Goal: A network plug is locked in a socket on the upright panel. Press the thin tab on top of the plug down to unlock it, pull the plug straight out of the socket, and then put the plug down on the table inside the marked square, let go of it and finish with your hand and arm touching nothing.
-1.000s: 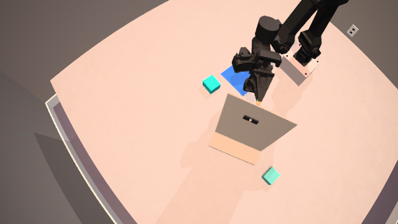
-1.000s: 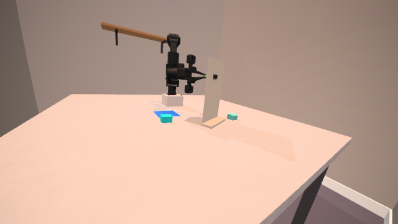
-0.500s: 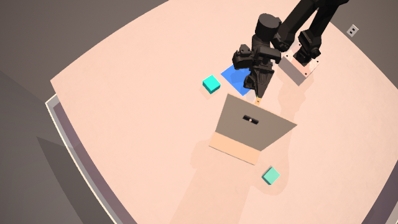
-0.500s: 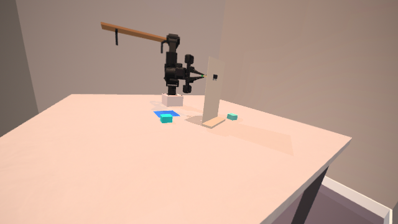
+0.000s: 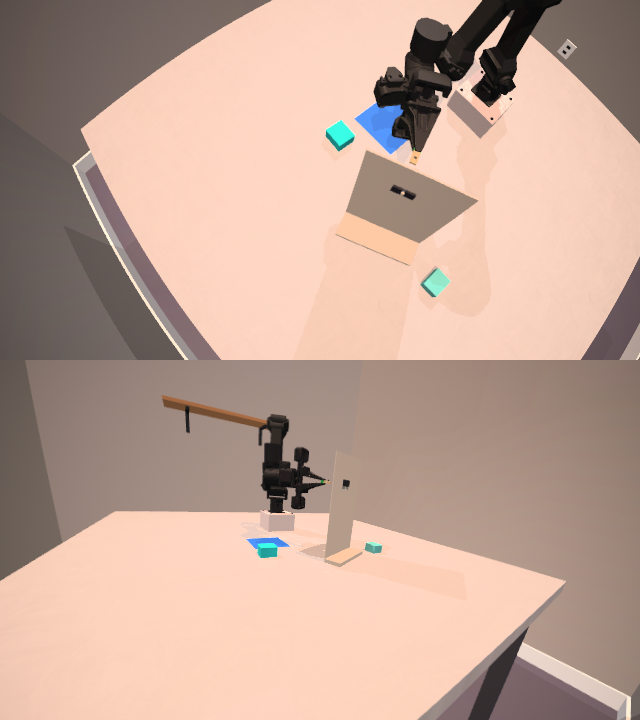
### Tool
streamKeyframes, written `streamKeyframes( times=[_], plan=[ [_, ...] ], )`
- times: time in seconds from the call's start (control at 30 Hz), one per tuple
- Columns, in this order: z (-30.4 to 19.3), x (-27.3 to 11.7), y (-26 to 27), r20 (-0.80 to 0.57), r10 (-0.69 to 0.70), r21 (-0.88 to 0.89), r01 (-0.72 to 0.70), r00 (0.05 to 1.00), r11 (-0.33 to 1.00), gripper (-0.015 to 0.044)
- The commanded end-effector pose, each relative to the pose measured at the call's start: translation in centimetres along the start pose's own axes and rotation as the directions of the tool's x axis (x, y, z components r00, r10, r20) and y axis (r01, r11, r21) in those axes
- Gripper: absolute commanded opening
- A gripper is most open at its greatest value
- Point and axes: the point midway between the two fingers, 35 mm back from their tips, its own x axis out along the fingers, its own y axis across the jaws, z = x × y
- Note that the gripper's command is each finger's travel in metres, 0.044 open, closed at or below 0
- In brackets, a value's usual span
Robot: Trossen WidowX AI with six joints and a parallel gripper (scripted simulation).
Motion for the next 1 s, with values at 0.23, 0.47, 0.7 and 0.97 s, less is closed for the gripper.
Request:
streamKeyframes(
  times=[0.23,0.47,0.7,0.97],
  plan=[
    [-0.2,-0.7,-0.2,-0.004,-0.004,0.003,0.004,1.000,1.000,0.0000],
    [-0.2,-1.2,-0.2,-0.004,-0.004,0.003,0.004,1.000,1.000,0.0000],
    [0.0,-1.3,0.1,0.000,-0.002,0.000,0.002,1.000,1.000,0.0000],
    [-0.2,-1.6,1.6,-0.001,-0.003,0.001,0.003,1.000,1.000,0.0000]
  ],
)
